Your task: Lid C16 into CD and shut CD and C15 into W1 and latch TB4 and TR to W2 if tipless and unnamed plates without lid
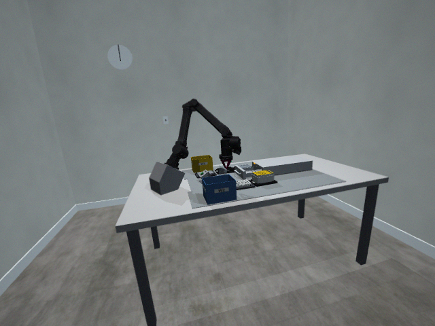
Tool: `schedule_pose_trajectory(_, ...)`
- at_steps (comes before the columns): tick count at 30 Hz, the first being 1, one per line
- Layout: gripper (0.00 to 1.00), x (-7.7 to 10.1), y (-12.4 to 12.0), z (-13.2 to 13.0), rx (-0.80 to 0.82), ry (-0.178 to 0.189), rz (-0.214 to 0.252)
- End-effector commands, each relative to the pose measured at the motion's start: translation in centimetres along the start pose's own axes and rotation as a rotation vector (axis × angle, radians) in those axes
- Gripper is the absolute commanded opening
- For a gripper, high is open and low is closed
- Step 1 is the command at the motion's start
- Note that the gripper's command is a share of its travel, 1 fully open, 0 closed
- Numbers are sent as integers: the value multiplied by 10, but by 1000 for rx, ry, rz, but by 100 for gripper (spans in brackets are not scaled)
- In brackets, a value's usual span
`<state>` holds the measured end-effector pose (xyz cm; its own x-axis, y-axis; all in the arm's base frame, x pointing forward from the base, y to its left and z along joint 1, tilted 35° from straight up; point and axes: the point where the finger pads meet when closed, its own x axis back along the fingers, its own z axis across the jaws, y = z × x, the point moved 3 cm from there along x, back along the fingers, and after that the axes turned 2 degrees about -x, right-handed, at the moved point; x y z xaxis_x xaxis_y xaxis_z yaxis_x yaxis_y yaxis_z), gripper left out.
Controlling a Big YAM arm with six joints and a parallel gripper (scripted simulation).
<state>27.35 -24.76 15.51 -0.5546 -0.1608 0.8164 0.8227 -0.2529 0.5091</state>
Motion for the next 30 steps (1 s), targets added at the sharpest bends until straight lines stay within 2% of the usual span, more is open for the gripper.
schedule_pose_trajectory(1, 0, 10, -5, -1, 8, -14, -15)
schedule_pose_trajectory(4, 0, 7, -3, 5, 24, -5, -10)
schedule_pose_trajectory(8, 0, 11, -11, -1, 8, -14, -15)
schedule_pose_trajectory(30, 0, 13, -38, -2, 8, -13, -13)
